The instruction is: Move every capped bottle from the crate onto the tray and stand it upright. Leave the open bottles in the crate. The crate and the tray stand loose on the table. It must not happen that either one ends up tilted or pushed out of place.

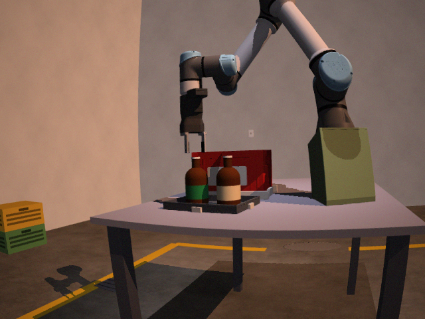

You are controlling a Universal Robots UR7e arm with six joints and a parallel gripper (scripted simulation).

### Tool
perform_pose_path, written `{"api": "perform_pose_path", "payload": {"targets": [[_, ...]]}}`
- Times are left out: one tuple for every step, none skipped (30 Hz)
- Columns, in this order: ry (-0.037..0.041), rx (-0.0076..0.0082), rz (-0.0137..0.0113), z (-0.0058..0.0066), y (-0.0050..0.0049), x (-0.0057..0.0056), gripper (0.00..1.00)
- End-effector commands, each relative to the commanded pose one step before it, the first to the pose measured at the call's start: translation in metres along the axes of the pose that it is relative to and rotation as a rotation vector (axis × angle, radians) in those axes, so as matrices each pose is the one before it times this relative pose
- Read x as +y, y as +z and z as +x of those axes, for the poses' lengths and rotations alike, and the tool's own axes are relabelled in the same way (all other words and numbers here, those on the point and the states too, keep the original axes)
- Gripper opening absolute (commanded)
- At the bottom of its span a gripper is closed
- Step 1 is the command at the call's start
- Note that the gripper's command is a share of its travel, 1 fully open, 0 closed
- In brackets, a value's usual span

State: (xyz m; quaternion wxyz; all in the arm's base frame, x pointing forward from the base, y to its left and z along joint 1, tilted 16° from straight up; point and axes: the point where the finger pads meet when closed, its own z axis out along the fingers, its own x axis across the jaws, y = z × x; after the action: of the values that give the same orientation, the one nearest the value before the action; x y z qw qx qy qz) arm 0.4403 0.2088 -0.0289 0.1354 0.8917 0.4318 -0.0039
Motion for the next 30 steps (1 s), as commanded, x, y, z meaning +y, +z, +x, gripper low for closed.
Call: {"api": "perform_pose_path", "payload": {"targets": [[0.0002,0.00096,-0.00063,0.00031,-0.004388,0.00027,1.0],[0.0,-0.00007,0.00004,-0.00001,-0.001175,0.0,1.0],[0.0,-0.00007,0.00004,-0.00001,-0.001175,0.0,1.0],[0.0,-0.00007,0.00004,-0.00001,-0.001175,0.0,1.0],[0.0,-0.00007,0.00004,-0.00001,-0.001175,0.0,1.0],[0.0,-0.00007,0.00004,-0.00001,-0.001175,0.0,1.0],[0.0,-0.00007,0.00004,-0.00001,-0.001175,0.0,1.0],[0.0,-0.00007,0.00004,-0.00001,-0.001175,0.0,1.0],[0.0,-0.00007,0.00004,-0.00001,-0.001175,0.0,1.0],[0.0,-0.00007,0.00004,-0.00001,-0.001175,0.0,1.0],[0.0,0.0,0.0,0.0,0.0,0.0,1.0],[0.0,0.0,0.0,0.0,0.0,0.0,1.0],[-0.00002,0.00033,-0.00019,0.00005,-0.000777,0.00001,1.0],[0.0,0.0,0.0,0.0,-0.003333,0.0,1.0],[0.0,0.0,0.0,0.0,-0.003333,0.0,1.0],[0.0,0.0,0.0,0.0,-0.003333,0.0,1.0],[0.0,0.0,0.0,0.0,-0.003333,0.0,1.0],[0.0,0.0,0.0,0.0,-0.003333,0.0,1.0],[0.0,0.0,0.0,0.0,-0.003333,0.0,1.0],[0.0,0.0,0.0,0.0,-0.003333,0.0,1.0],[0.0,0.0,0.0,0.0,-0.003333,0.0,1.0],[0.0,0.0,0.0,0.0,-0.003333,0.0,1.0],[0.0,0.0,0.0,0.0,-0.003333,0.0,1.0],[0.0,0.0,0.0,0.0,-0.003333,0.0,1.0],[0.0,0.0,0.0,0.0,-0.003333,0.0,1.0],[0.0,0.0,0.0,0.0,-0.003333,0.0,1.0],[0.0,0.0,0.0,0.0,-0.003333,0.0,1.0],[0.0,0.0,0.0,0.0,0.0,0.0,1.0],[0.0,0.0,0.0,0.0,0.0,0.0,1.0],[-0.00007,0.00095,-0.0005,0.00012,0.005049,0.00002,1.0]]}}
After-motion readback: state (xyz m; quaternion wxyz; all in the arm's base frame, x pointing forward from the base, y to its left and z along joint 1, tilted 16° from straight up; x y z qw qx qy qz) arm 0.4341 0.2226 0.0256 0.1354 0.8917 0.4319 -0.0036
